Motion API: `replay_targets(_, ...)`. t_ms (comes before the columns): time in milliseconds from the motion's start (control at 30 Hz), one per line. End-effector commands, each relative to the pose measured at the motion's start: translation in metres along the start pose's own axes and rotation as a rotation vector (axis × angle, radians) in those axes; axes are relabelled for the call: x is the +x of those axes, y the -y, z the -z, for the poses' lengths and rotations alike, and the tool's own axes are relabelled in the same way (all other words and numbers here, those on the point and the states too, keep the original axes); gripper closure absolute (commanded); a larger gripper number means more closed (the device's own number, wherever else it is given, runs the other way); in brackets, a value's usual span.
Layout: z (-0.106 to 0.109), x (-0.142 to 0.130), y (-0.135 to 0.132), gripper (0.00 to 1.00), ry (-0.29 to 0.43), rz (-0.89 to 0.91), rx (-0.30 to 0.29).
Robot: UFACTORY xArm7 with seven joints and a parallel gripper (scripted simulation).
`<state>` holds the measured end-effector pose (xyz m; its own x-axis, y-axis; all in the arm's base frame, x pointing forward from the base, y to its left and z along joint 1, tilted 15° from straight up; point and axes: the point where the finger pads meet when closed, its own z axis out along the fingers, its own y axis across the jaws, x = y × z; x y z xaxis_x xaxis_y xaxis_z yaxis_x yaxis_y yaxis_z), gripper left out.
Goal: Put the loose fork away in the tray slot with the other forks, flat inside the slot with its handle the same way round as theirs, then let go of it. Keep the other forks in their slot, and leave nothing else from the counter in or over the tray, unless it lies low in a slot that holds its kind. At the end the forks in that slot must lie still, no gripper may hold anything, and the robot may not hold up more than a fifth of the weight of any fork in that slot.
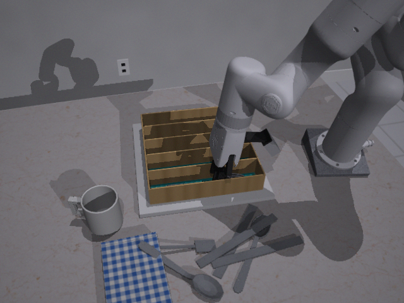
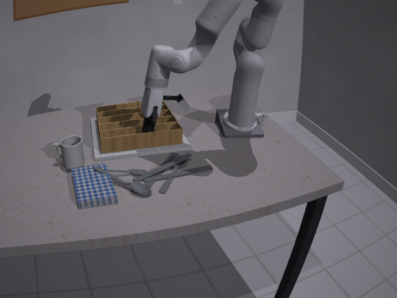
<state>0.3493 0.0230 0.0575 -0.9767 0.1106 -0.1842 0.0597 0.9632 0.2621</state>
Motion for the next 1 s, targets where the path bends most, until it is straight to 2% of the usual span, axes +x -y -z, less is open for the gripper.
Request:
replay_targets(0,0.016,-0.004,0.0,0.76,0.003,0.0,0.0)
replay_targets(67,0.016,-0.004,0.0,0.76,0.003,0.0,0.0)
replay_targets(567,0.083,-0.014,0.0,0.76,0.003,0.0,0.001)
replay_targets(967,0.098,-0.017,-0.001,0.76,0.003,0.0,0.001)
